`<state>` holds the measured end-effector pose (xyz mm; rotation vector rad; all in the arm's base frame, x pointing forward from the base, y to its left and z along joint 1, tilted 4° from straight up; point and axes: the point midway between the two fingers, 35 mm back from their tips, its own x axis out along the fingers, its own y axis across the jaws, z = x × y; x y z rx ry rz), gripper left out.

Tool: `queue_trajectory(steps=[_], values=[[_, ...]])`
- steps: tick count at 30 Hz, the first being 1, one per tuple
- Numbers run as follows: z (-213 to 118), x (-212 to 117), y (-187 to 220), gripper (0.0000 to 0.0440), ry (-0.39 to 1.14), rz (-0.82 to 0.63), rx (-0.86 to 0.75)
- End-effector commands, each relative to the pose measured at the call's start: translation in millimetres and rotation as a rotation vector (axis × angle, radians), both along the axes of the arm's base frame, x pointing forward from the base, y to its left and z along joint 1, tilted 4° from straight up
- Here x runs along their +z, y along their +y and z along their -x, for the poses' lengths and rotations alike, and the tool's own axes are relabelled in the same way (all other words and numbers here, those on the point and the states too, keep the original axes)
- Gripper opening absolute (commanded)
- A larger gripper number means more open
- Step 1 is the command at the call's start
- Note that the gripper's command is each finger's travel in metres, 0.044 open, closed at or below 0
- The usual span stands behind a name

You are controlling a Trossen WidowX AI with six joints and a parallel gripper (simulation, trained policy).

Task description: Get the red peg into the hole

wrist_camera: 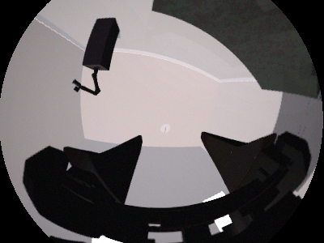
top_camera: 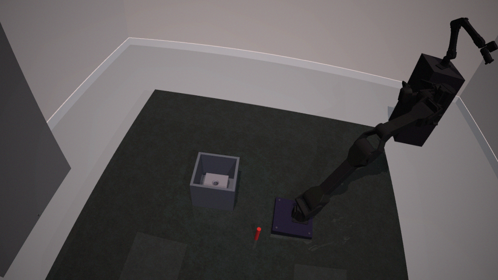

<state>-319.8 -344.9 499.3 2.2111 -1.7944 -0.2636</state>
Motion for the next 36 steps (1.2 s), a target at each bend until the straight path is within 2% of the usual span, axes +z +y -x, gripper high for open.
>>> queue_trajectory(steps=[1,2,6,12,24,36], values=[[0,-2,-2,0.0425,-0.003,-0.003,-0.006],[0,-4,-5,0.0440,-0.010,-0.009,-0.009],[-12,-14,-23,0.0440,-0.035,-0.033,0.004],[-49,-21,-57,0.0440,-0.049,-0.058,0.048],[-156,-20,-102,0.0439,-0.029,-0.086,0.162],[-270,-15,-110,0.0440,0.011,-0.107,0.288]])
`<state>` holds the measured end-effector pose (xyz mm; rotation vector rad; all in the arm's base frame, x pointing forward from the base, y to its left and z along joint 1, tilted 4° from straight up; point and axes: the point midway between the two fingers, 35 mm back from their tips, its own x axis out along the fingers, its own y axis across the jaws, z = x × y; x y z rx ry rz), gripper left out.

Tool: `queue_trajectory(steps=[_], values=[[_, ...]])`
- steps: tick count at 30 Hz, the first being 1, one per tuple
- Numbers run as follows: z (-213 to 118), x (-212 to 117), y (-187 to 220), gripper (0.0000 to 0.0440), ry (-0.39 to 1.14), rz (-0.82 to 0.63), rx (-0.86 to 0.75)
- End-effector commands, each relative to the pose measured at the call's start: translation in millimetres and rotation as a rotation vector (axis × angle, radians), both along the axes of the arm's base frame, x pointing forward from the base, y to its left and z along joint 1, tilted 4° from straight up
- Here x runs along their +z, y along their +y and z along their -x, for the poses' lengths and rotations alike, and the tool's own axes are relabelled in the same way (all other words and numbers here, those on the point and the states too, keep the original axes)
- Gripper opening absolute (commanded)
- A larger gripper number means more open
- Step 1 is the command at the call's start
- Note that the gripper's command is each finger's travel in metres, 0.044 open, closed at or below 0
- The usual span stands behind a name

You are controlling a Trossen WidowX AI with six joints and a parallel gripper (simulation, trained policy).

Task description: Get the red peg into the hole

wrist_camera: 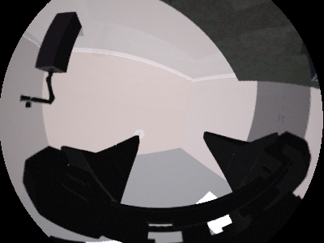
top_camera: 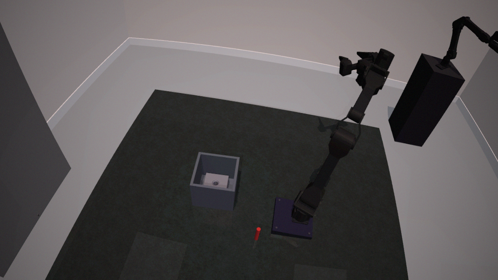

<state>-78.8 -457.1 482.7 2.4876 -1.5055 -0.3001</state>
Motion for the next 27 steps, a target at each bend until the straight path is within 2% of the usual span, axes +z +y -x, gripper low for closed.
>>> queue_trajectory(steps=[1,14,27], values=[[-38,2,3,0.0440,0.020,-0.002,0.041],[-150,-1,31,0.0440,0.073,-0.020,0.197],[-248,-10,84,0.0440,0.128,-0.033,0.377]])
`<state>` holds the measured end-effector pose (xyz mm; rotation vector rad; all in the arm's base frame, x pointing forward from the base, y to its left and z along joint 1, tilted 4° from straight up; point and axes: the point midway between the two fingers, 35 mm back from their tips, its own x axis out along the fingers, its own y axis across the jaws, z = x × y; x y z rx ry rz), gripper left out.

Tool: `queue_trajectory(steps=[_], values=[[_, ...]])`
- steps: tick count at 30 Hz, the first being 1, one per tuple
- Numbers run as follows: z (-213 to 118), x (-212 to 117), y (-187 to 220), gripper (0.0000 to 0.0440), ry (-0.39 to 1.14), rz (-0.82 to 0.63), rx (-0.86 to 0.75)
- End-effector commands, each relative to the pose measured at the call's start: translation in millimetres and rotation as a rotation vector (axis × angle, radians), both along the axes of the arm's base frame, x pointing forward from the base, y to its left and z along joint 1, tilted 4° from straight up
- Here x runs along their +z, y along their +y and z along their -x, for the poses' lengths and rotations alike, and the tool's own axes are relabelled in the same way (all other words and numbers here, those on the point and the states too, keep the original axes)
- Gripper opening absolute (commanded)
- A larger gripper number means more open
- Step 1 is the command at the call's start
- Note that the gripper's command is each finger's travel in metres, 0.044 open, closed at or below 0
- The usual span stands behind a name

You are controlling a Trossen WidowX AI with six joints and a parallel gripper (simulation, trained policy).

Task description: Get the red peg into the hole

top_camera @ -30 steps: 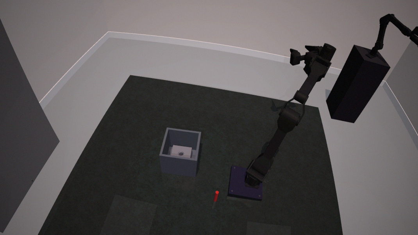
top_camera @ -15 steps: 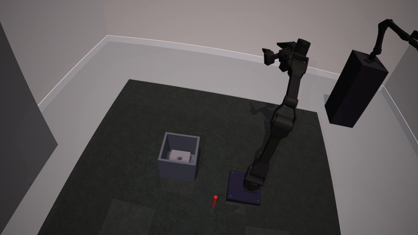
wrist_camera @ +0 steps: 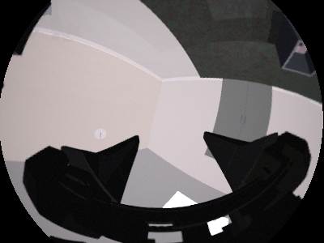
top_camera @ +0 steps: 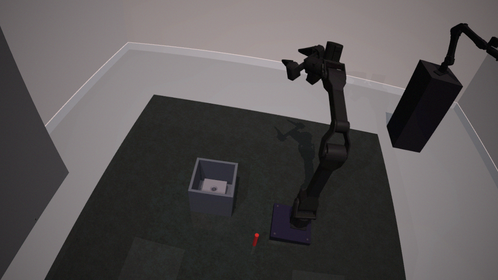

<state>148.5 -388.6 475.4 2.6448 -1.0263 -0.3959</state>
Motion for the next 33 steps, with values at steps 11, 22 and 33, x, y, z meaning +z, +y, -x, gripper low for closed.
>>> queue_trajectory(steps=[11,22,33], values=[[-89,-15,77,0.0440,0.062,-0.014,0.209],[-140,-33,146,0.0440,0.114,-0.041,0.384],[-172,-59,220,0.0440,0.184,-0.073,0.564]])
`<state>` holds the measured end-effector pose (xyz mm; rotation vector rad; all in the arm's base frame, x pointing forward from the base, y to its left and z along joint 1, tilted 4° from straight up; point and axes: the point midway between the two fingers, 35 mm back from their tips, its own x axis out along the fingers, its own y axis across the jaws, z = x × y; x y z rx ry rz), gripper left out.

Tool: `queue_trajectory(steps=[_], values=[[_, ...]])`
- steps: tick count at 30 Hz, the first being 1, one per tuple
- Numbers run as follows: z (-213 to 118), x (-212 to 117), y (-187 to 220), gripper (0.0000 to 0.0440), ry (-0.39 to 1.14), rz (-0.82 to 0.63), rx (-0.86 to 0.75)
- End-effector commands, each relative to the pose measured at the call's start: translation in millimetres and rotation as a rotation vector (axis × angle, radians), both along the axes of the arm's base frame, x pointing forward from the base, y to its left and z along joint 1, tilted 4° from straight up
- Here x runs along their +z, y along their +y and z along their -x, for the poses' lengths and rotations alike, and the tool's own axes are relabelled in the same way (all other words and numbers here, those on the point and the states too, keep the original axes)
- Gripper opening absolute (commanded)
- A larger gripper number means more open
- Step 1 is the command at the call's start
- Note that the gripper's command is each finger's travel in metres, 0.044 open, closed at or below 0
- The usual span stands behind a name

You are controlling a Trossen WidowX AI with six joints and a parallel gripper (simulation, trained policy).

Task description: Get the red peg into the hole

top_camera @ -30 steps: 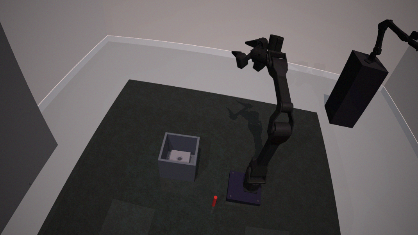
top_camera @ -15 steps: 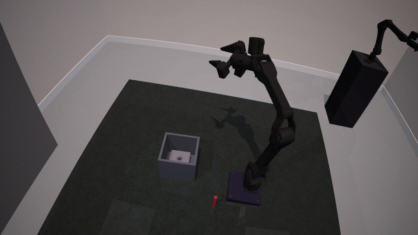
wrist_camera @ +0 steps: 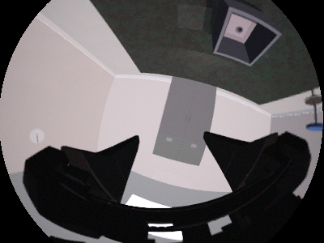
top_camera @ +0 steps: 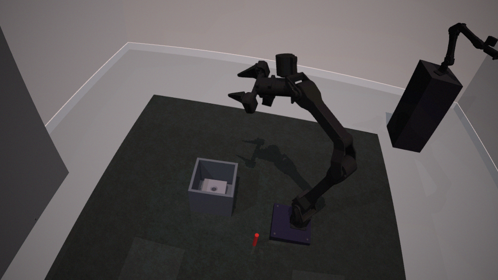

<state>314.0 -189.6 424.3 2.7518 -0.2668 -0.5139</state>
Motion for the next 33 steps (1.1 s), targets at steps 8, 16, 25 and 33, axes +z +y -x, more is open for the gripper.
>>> queue_trajectory(steps=[8,16,25,33], values=[[-16,-31,76,0.0440,0.092,-0.014,0.185],[-16,-57,129,0.0440,0.170,-0.010,0.331],[-4,-89,187,0.0439,0.272,0.016,0.513],[16,-123,233,0.0436,0.386,0.057,0.691]])
